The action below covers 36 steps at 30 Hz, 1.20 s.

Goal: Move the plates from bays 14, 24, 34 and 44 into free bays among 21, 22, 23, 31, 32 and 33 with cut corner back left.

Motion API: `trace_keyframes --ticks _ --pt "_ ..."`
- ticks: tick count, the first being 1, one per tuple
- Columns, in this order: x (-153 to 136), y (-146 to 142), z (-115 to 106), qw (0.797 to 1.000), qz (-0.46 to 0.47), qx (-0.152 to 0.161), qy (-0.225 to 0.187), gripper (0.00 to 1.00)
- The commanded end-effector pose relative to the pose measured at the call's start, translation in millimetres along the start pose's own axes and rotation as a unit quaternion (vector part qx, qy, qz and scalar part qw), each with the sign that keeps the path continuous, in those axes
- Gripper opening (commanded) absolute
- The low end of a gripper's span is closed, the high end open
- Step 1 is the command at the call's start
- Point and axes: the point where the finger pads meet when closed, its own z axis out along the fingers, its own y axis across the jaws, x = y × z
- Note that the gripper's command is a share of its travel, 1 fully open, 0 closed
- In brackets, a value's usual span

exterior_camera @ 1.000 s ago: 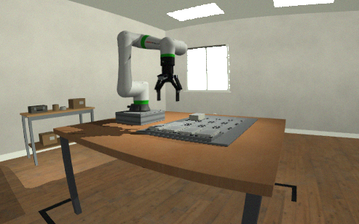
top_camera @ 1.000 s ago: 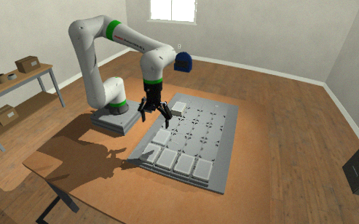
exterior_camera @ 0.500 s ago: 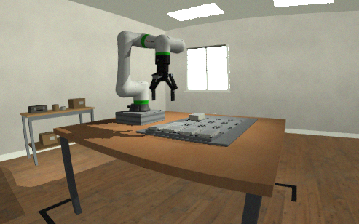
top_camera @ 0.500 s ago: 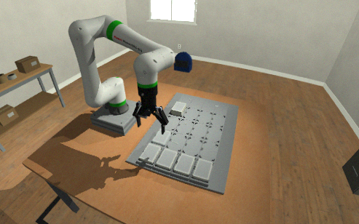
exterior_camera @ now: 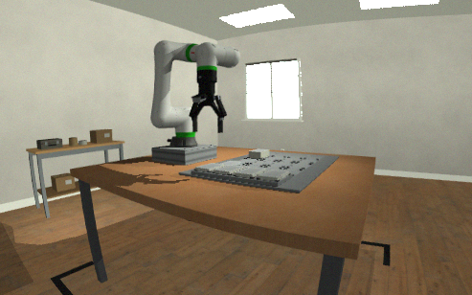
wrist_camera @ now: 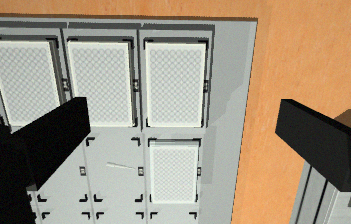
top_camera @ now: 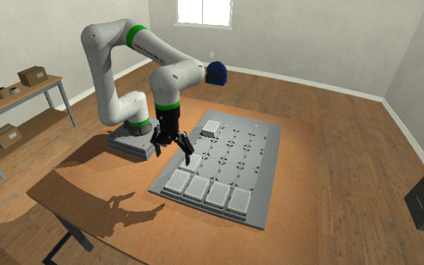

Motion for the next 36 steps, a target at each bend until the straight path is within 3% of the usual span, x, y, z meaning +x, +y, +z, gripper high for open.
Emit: trace_keyframes --ticks 1,9,36 --pt "18 -1 -2 1.0 0.0 0.001 0.0 1.0" --pt "39 -1 -4 1.0 0.0 0.001 0.0 1.0" --pt "39 -1 -4 1.0 0.0 0.001 0.0 1.0"
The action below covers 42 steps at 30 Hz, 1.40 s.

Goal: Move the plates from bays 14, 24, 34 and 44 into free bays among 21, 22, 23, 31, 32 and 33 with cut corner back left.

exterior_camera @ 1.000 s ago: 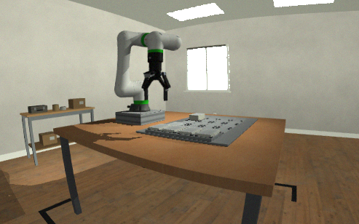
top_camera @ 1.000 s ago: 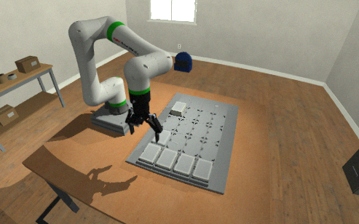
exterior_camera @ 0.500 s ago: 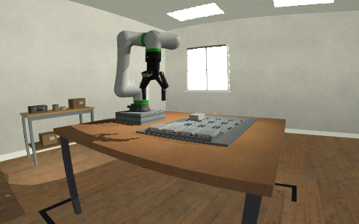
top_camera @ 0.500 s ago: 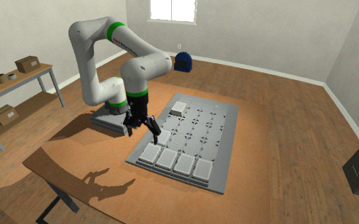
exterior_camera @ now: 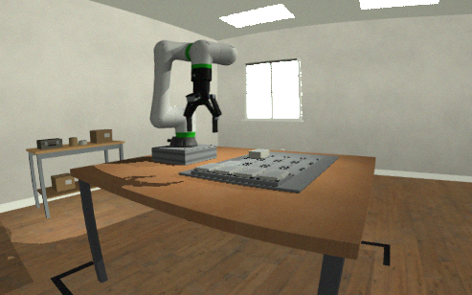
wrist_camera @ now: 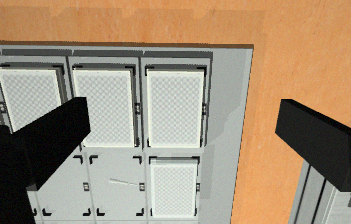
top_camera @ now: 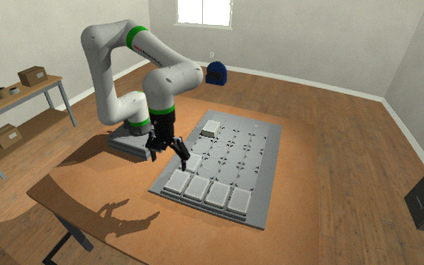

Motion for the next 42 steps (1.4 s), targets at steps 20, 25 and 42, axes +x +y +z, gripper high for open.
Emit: trace_keyframes --ticks 20,25,42 --pt "0 0 -1 1.0 0.0 0.001 0.001 1.0" --pt "0 -12 -1 1.0 0.0 0.001 0.001 1.0" --pt "0 -72 -1 1.0 0.0 0.001 0.001 1.0"
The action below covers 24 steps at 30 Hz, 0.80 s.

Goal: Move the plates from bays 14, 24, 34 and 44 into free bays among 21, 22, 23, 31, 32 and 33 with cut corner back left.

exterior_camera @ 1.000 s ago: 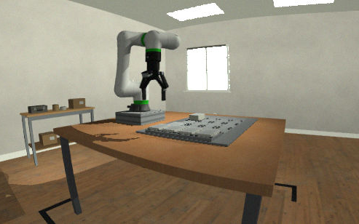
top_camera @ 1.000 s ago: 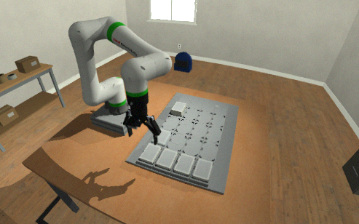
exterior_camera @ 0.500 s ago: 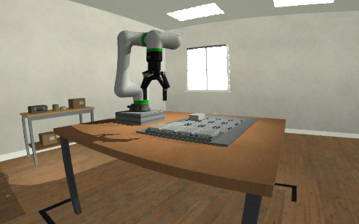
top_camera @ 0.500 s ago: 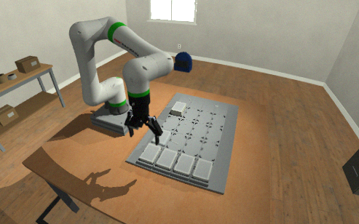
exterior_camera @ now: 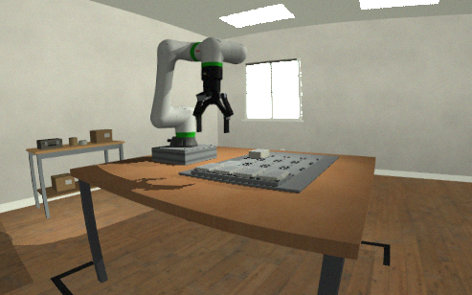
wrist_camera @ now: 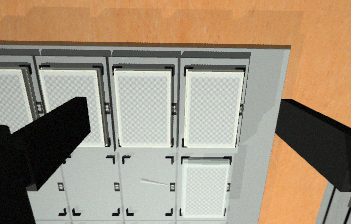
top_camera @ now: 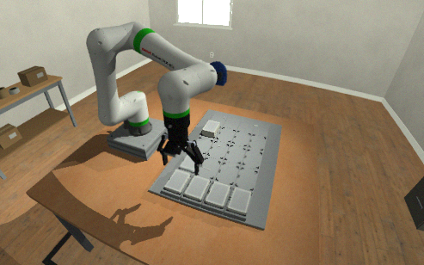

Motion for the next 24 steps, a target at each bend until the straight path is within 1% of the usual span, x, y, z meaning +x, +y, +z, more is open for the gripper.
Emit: trace_keyframes --ticks 1,8,24 --pt "1 -18 -1 1.0 0.0 0.0 0.0 1.0" --pt "1 -46 -1 1.0 0.0 0.001 0.0 1.0" --pt "1 -49 -1 1.0 0.0 0.001 0.0 1.0"
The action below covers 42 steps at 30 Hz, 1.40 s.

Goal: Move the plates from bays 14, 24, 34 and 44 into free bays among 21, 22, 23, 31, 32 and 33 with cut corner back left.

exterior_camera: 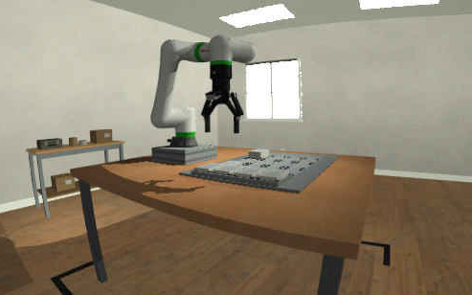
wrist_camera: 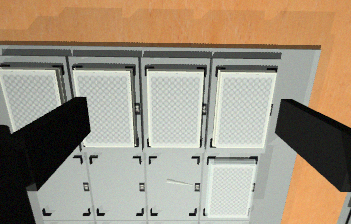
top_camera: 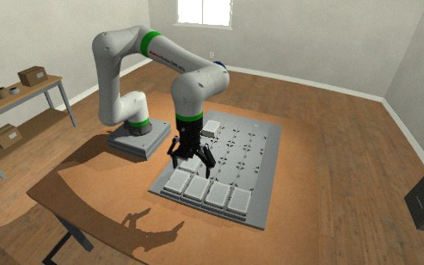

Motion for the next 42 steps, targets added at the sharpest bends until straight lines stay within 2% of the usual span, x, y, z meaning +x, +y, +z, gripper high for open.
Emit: trace_keyframes --ticks 1,33,42 --pt "0 0 -1 1.0 0.0 0.001 0.001 1.0" --pt "0 0 -1 1.0 0.0 0.001 0.001 1.0" --pt "-27 -1 1 1.0 0.0 0.001 0.001 1.0"
